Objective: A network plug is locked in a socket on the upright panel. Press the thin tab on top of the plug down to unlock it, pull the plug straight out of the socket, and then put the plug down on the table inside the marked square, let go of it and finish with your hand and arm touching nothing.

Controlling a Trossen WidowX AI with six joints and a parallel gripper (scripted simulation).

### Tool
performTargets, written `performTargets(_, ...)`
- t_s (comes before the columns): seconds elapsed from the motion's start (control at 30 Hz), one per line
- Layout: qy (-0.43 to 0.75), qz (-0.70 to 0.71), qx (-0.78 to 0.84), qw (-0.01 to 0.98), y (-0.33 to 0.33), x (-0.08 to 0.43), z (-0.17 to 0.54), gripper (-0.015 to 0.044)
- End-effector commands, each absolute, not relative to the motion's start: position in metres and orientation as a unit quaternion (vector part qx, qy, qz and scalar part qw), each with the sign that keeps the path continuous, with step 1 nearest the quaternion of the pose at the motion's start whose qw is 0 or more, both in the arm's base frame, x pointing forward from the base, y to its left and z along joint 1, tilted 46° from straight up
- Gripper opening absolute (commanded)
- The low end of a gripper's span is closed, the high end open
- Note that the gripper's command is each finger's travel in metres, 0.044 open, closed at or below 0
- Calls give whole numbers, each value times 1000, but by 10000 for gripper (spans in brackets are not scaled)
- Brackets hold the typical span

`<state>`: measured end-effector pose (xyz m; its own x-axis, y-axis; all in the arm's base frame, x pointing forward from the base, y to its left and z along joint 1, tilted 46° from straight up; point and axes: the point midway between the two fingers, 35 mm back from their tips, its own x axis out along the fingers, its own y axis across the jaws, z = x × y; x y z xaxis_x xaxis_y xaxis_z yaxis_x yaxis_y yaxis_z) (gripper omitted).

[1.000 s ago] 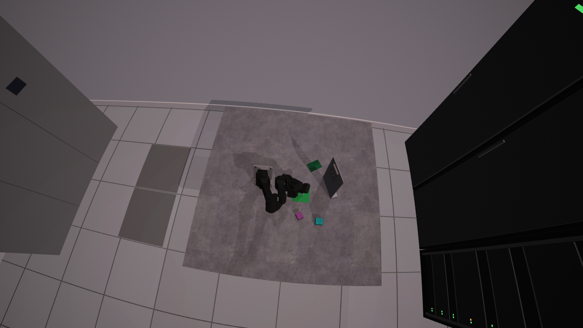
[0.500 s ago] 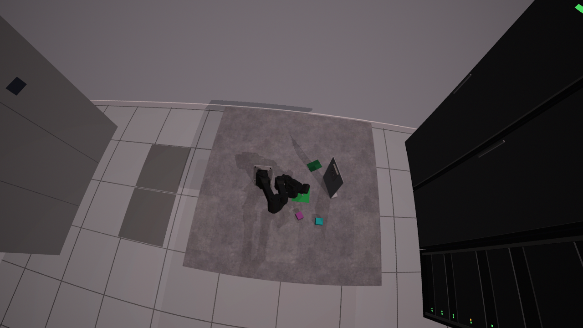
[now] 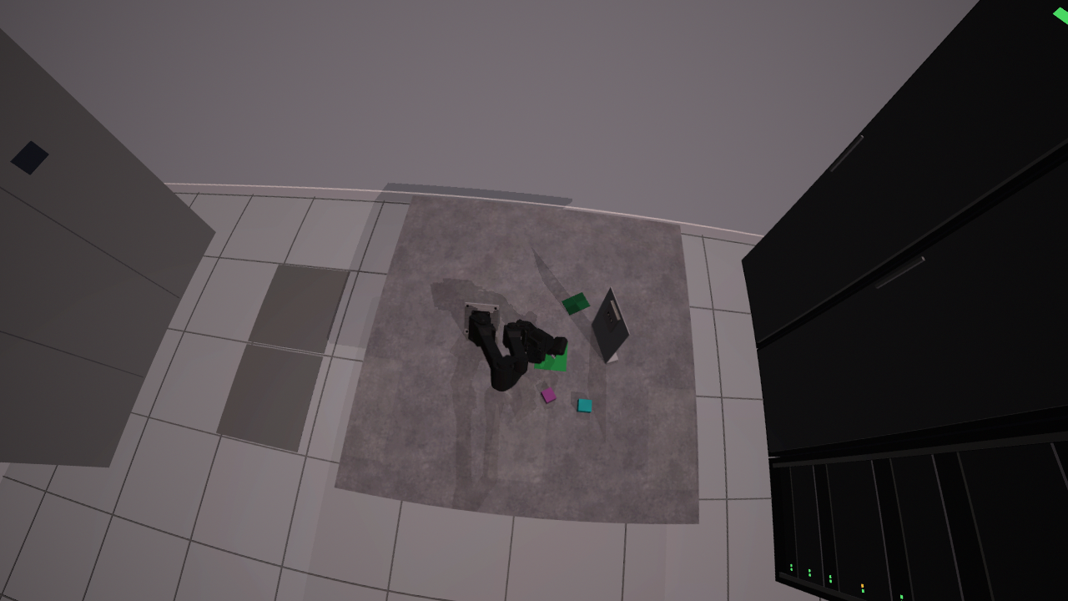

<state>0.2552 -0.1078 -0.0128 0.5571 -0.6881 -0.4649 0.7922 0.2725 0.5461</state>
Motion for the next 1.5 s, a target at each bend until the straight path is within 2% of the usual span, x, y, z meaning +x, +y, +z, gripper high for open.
performTargets(0.0,67,-466,384,795,-108,255,-12,156)
performTargets(1.47,70,-466,384,794,-87,242,-1,156)
